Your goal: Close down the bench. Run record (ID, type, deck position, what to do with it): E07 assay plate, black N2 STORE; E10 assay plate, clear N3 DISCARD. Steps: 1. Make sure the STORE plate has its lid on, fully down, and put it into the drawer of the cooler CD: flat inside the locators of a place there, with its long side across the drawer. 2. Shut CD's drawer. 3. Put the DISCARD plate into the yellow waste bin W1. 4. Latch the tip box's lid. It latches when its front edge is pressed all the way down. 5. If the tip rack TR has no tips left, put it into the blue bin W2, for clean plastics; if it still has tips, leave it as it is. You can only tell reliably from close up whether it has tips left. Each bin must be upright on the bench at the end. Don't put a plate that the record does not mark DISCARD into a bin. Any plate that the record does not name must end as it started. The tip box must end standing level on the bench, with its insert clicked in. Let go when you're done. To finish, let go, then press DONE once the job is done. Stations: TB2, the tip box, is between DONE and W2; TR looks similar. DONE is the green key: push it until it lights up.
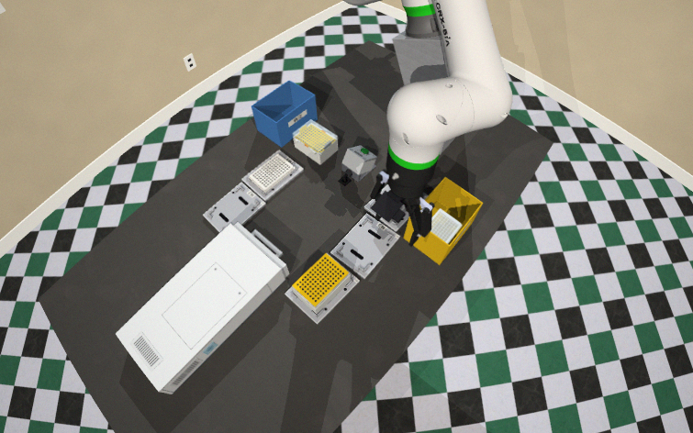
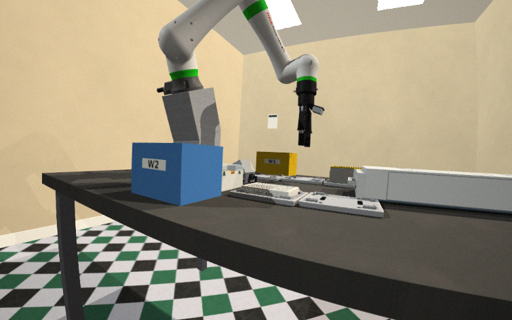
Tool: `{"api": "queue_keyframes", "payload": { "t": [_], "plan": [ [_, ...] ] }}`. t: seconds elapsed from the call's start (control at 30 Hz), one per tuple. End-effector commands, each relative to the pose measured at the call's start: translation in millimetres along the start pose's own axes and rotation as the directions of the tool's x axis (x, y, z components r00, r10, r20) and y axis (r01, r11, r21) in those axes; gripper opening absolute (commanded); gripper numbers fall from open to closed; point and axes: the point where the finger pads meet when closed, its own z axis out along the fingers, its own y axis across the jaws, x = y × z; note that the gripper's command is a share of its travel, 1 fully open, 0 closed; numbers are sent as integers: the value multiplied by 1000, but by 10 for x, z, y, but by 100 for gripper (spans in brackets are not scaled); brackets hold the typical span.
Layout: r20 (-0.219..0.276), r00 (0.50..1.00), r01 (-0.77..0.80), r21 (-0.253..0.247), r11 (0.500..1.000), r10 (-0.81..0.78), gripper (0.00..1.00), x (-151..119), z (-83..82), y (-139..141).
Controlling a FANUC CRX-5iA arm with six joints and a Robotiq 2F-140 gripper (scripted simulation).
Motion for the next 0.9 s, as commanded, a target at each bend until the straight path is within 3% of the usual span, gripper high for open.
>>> {"api": "queue_keyframes", "payload": {
  "t": [0.0, 0.87],
  "plan": [
    [0, 1000, 0, 1, 1000, 0, 70, 137, -15, 38],
    [0, 1000, 0, 1, 1000, 0, 70, 1039, -72, 367]
  ]
}}
